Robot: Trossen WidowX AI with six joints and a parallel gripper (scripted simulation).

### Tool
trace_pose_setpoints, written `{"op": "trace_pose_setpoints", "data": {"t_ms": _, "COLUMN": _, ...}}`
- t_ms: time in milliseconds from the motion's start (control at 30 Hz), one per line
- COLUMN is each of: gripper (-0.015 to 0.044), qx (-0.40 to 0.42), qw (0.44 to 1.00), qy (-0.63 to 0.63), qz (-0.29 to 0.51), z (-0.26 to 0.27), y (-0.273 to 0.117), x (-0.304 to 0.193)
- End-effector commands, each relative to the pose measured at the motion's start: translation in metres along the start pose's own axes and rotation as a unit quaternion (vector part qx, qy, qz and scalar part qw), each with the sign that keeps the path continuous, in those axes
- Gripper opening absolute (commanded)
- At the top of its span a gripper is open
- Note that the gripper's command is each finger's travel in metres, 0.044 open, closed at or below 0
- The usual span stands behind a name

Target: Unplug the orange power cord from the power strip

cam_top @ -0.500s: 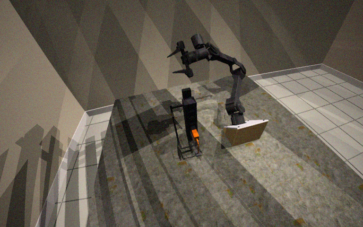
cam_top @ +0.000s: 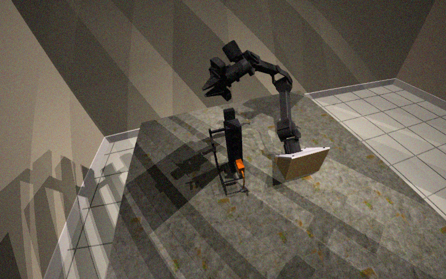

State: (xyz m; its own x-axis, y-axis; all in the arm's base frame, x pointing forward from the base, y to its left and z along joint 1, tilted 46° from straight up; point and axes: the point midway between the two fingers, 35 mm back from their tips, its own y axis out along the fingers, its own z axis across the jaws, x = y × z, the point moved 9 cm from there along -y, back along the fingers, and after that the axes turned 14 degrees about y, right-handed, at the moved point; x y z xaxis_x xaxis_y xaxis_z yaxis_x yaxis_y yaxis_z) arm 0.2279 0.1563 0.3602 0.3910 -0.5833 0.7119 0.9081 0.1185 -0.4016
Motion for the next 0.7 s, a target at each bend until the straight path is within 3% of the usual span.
{"op": "trace_pose_setpoints", "data": {"t_ms": 0, "gripper": 0.016, "qx": -0.014, "qw": 0.992, "qy": -0.115, "qz": 0.047, "z": 0.01, "y": 0.017, "x": -0.025}}
{"op": "trace_pose_setpoints", "data": {"t_ms": 367, "gripper": 0.016, "qx": -0.043, "qw": 0.884, "qy": -0.429, "qz": 0.179, "z": 0.019, "y": 0.058, "x": -0.101}}
{"op": "trace_pose_setpoints", "data": {"t_ms": 500, "gripper": 0.016, "qx": -0.094, "qw": 0.775, "qy": -0.566, "qz": 0.265, "z": -0.002, "y": 0.086, "x": -0.138}}
{"op": "trace_pose_setpoints", "data": {"t_ms": 667, "gripper": 0.016, "qx": -0.132, "qw": 0.582, "qy": -0.701, "qz": 0.391, "z": -0.04, "y": 0.114, "x": -0.185}}
